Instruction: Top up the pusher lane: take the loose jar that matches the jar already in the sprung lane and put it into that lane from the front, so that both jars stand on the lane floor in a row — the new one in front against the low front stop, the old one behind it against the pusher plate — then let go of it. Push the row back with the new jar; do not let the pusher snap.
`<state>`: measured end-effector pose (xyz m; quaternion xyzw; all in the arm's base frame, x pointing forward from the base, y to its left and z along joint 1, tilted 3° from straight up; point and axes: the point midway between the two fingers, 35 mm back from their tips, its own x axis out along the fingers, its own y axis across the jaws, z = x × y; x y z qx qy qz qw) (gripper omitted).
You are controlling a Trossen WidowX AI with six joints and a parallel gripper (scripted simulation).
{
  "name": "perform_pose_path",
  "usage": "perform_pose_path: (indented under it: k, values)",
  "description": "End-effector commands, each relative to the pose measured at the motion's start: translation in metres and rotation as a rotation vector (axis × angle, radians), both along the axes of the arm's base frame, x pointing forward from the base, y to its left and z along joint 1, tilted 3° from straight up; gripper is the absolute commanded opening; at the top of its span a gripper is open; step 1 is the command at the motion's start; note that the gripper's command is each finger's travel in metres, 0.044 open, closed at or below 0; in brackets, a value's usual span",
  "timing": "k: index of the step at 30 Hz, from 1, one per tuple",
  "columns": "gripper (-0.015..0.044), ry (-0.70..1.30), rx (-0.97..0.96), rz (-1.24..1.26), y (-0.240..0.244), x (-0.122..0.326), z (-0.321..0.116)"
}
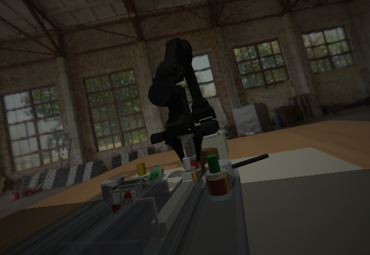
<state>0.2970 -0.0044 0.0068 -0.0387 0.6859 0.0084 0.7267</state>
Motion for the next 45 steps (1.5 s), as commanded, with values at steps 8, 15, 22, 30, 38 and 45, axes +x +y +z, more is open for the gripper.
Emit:
perform_pose_path:
  k: [8,15,22,30,38,45]
  values:
    - [0.0000,-0.004,-0.003,-0.003,0.000,0.005,0.001]
    - [0.0000,-0.004,-0.003,-0.003,0.000,0.008,0.002]
    - [0.0000,-0.004,-0.003,-0.003,0.000,0.011,0.002]
    - [0.0000,-0.005,-0.003,-0.003,0.000,0.014,0.002]
    - [0.0000,-0.005,-0.003,-0.003,0.001,0.017,0.002]
    - [0.0000,-0.005,-0.003,-0.003,0.001,0.019,0.003]
